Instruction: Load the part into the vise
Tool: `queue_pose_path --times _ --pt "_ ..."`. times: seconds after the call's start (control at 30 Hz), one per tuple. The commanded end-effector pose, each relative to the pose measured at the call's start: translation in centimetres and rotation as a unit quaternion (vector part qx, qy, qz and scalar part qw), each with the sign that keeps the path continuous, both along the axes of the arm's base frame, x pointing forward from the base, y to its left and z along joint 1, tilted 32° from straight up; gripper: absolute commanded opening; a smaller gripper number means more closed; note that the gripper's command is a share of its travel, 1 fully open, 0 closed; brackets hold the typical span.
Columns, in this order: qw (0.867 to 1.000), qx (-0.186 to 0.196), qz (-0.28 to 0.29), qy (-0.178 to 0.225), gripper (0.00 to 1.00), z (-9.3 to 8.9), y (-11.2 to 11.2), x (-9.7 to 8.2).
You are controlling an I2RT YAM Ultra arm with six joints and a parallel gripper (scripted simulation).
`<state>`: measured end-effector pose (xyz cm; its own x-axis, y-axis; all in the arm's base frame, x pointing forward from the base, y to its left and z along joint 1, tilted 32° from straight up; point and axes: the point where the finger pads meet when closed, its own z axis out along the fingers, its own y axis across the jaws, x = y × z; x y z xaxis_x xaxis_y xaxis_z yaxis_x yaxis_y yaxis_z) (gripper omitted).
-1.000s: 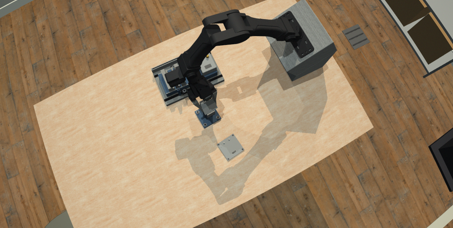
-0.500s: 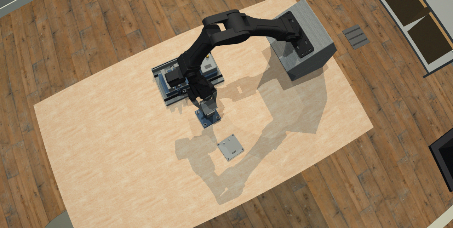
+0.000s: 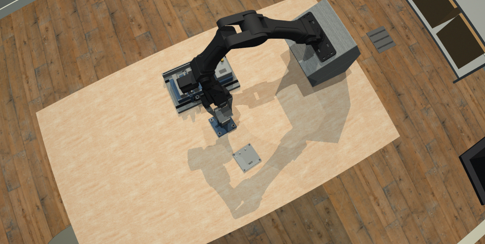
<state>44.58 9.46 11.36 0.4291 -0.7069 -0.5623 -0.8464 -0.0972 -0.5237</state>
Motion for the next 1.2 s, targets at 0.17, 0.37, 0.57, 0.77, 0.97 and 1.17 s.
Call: queue_pose_path --times 0.17,0.37,0.57,0.77,0.97,1.17 --pt "1.0 0.007 0.001 -0.012 0.0 2.5 -0.1 -0.8" --pt "1.0 0.007 0.001 -0.01 0.0 2.6 -0.1 -1.0" --pt "1.0 0.007 0.0 -0.008 0.0 2.8 -0.2 -1.4" --pt "1.0 0.008 0.0 -0.006 0.0 2.9 -0.2 -1.6" --pt "1.0 0.008 0.002 -0.006 0.0 3.1 0.0 -1.8" --pt "1.0 0.008 0.001 -0.005 0.0 3.3 -0.1 -2.0"
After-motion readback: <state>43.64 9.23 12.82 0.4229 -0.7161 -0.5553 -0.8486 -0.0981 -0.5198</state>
